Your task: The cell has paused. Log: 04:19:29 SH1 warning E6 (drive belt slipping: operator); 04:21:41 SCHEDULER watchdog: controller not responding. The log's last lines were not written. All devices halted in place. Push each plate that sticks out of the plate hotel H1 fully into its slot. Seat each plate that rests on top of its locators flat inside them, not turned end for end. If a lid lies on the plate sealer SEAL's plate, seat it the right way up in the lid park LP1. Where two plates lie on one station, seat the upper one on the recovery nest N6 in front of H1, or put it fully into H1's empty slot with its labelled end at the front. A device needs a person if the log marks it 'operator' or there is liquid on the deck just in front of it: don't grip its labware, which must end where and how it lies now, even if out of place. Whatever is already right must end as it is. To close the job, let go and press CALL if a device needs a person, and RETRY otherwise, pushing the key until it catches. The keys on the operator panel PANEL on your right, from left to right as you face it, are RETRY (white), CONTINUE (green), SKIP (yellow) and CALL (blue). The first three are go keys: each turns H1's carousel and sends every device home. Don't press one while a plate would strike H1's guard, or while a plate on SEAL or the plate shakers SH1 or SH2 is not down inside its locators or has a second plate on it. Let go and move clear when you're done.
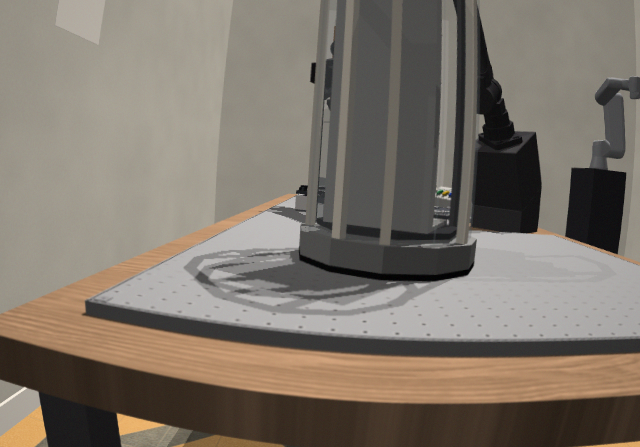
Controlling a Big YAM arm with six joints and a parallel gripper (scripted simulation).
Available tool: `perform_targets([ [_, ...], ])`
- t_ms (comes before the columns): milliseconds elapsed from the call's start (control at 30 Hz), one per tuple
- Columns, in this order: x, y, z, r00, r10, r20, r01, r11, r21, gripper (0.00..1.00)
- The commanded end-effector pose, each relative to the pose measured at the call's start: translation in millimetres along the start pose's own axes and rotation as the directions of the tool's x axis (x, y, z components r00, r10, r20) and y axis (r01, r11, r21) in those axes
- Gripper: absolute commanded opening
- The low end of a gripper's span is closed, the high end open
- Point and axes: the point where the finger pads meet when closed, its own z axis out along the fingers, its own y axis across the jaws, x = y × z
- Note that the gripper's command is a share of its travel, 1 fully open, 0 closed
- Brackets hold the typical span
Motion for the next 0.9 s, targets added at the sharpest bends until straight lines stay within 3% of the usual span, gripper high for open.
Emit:
perform_targets([
  [0, -12, -11, -5.8, 0.999, -0.033, 0.028, 0.033, 0.999, -0.001, 1.0],
  [333, -23, -44, -13.1, 0.998, -0.039, 0.04, 0.039, 0.999, 0.003, 1.0],
  [467, -23, -49, -17.1, 0.998, 0.043, 0.053, -0.043, 0.999, 0.002, 1.0],
  [500, -25, -48, -26.9, 0.995, 0.064, 0.076, -0.064, 0.998, 0.004, 1.0],
  [567, -21, -61, -13.6, 0.988, 0.145, 0.049, -0.145, 0.989, -0.001, 1.0],
  [700, -15, -76, -10.3, 0.96, 0.277, 0.044, -0.277, 0.961, -0.005, 1.0],
  [867, -1, -91, -7.9, 0.958, 0.284, 0.033, -0.284, 0.959, -0.005, 1.0],
])
